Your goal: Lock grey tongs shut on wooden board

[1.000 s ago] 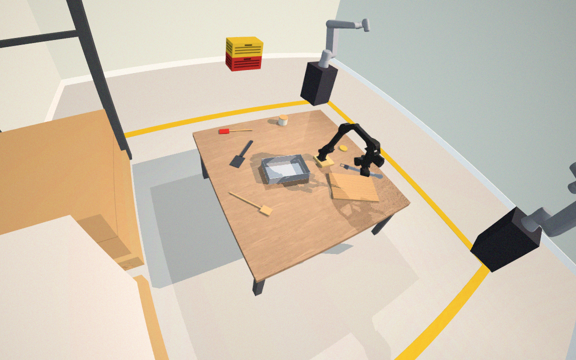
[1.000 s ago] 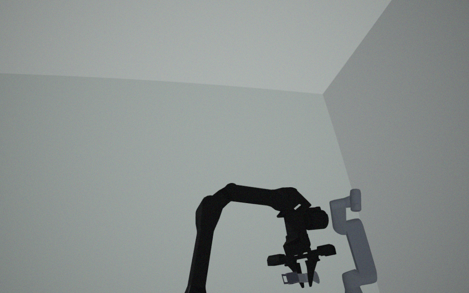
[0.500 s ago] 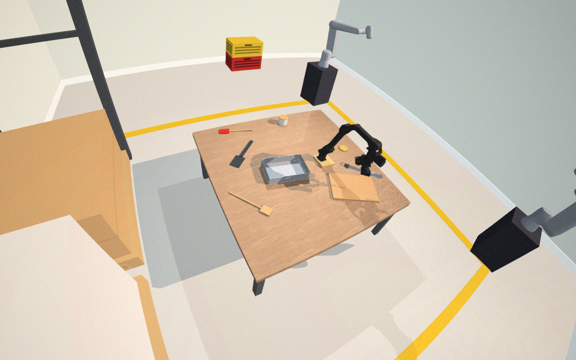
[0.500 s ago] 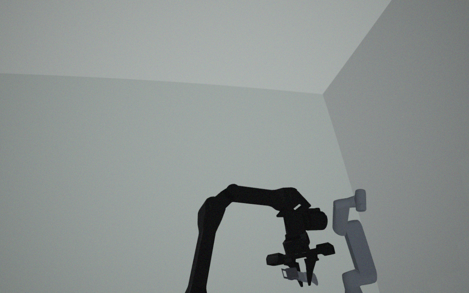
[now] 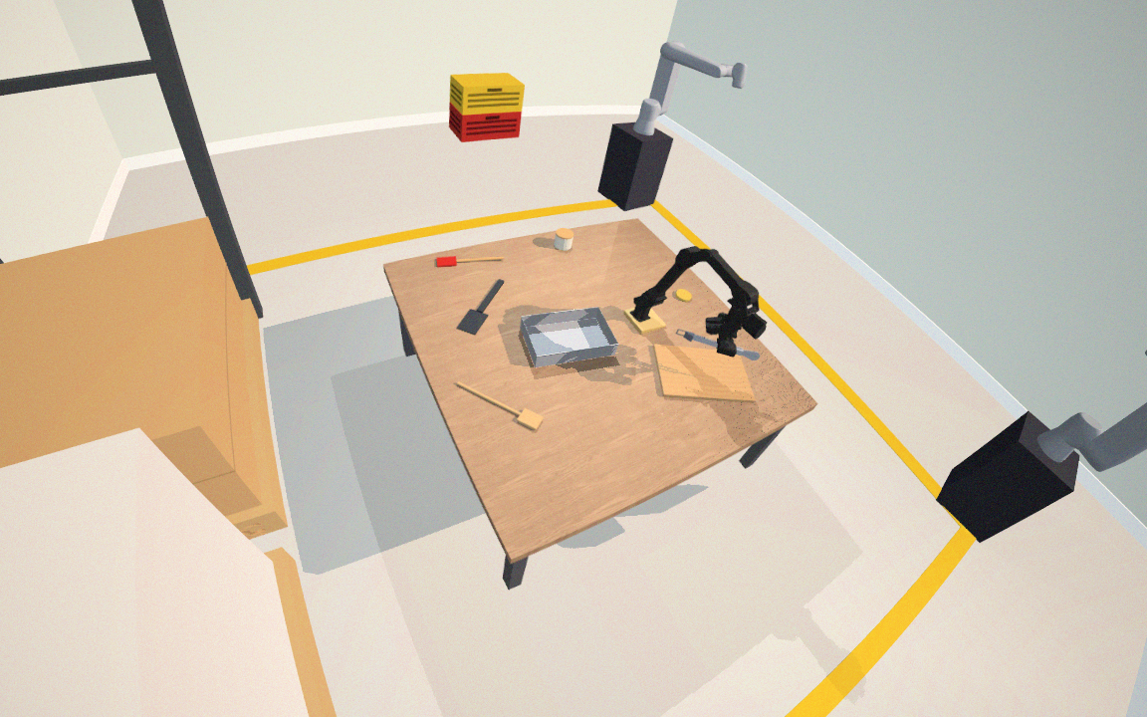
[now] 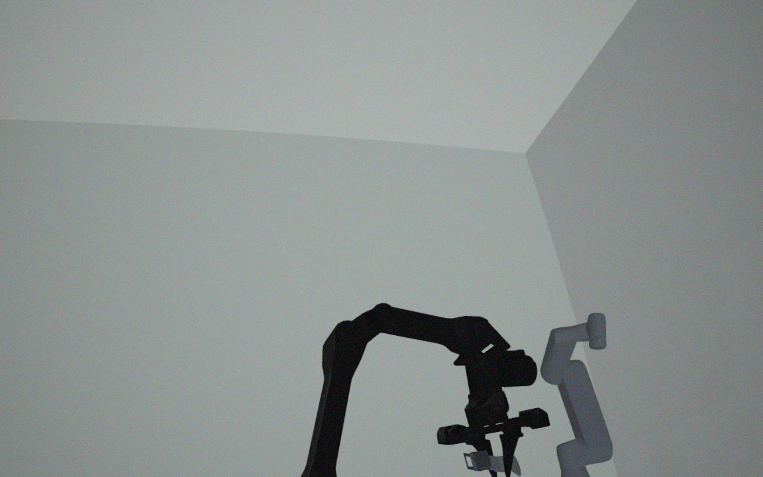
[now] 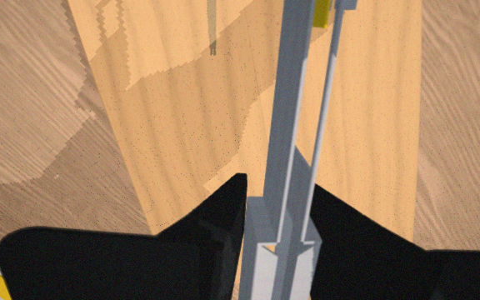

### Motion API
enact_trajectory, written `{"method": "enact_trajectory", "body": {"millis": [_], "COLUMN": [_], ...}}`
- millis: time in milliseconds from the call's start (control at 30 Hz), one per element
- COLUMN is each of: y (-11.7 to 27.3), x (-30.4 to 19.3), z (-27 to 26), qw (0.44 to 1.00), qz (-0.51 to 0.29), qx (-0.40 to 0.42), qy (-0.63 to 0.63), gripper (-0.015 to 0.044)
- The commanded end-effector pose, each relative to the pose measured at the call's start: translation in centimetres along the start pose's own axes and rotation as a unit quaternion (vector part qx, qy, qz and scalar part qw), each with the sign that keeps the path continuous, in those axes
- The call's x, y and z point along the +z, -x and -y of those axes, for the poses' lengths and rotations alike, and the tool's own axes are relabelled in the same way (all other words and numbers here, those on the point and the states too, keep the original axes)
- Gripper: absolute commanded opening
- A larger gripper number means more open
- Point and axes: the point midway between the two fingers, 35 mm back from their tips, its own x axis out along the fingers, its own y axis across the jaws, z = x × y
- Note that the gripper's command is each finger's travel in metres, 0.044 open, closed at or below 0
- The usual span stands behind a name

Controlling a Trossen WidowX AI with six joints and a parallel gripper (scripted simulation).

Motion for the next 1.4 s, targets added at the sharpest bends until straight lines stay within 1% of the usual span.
{"method": "enact_trajectory", "body": {"millis": [0, 1367], "y": [-0.7, -7.4], "x": [0.0, 0.2], "z": [-0.1, 0.0], "qw": [1.0, 1.0], "qz": [0.002, 0.001], "qx": [0.002, 0.002], "qy": [-0.001, -0.001], "gripper": [-0.015, -0.015]}}
